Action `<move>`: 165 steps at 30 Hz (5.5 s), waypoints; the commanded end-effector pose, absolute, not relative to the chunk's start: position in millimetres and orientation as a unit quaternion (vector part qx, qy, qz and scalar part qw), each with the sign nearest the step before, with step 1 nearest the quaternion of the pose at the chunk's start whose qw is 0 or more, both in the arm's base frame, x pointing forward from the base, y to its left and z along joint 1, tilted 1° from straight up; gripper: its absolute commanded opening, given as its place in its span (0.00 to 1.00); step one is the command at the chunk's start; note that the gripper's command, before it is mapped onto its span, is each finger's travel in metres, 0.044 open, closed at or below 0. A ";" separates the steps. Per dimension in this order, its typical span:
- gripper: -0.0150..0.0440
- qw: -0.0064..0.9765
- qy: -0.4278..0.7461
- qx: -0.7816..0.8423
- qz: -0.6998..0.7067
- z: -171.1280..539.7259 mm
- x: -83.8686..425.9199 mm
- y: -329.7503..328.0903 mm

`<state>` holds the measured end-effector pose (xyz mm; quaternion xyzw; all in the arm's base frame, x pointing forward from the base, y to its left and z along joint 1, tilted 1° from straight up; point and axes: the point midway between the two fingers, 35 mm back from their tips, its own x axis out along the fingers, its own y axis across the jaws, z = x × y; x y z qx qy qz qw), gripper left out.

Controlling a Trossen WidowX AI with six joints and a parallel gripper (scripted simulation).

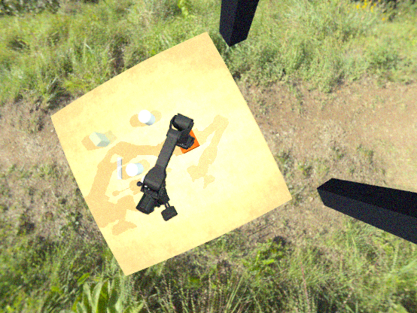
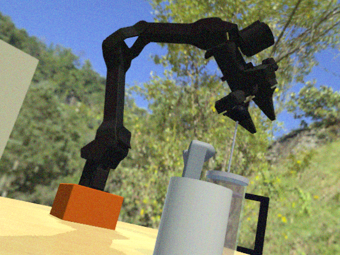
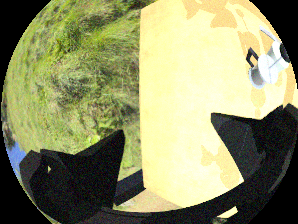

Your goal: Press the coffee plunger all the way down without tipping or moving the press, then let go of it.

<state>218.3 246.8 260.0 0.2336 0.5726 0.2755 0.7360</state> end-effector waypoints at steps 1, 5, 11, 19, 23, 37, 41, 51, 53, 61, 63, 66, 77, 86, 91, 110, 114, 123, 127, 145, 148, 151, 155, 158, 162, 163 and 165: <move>1.00 0.855 0.426 0.142 0.258 264.8 249.9 176.1; 1.00 0.919 0.328 0.056 0.211 271.7 262.4 123.2; 1.00 0.956 0.256 -0.028 0.141 275.0 266.8 72.6; 1.00 0.956 0.256 -0.028 0.141 221.4 267.1 74.4; 1.00 0.956 0.256 -0.028 0.143 217.0 266.3 75.6; 1.00 0.956 0.255 -0.028 0.144 208.5 282.0 80.6; 1.00 0.956 0.255 -0.028 0.144 205.2 287.3 82.4; 1.00 0.956 0.254 -0.028 0.144 196.8 299.3 86.4; 0.96 0.956 0.254 -0.028 0.144 196.7 299.5 86.5; 0.60 0.956 0.254 -0.028 0.144 196.7 299.5 86.5; 0.51 0.956 0.254 -0.028 0.144 196.7 299.5 86.5; 0.45 0.956 0.254 -0.028 0.144 196.7 299.5 86.5; 0.45 0.956 0.254 -0.028 0.144 195.1 299.9 86.6; 0.45 0.956 0.254 -0.028 0.144 181.4 302.8 87.7; 0.45 0.956 0.254 -0.028 0.144 173.1 304.3 88.3; 0.45 0.956 0.254 -0.028 0.144 142.0 309.2 90.6; 0.45 0.956 0.254 -0.028 0.144 135.6 310.1 91.1; 0.45 0.956 0.254 -0.028 0.144 121.5 312.8 92.5; 0.45 0.956 0.254 -0.028 0.144 115.5 314.9 93.5; 0.45 0.956 0.253 -0.028 0.144 110.8 328.5 98.7; 0.45 0.956 0.253 -0.028 0.144 111.3 329.5 99.0; 0.45 0.956 0.253 -0.028 0.144 111.7 330.3 99.3; 0.45 0.956 0.253 -0.028 0.144 112.2 331.3 99.6; 0.45 0.956 0.253 -0.028 0.144 112.2 331.8 99.8; 0.45 0.956 0.253 -0.028 0.144 112.4 332.4 100.0; 0.45 0.956 0.253 -0.028 0.144 112.4 332.6 100.0; 0.45 0.956 0.253 -0.028 0.144 112.6 333.0 100.2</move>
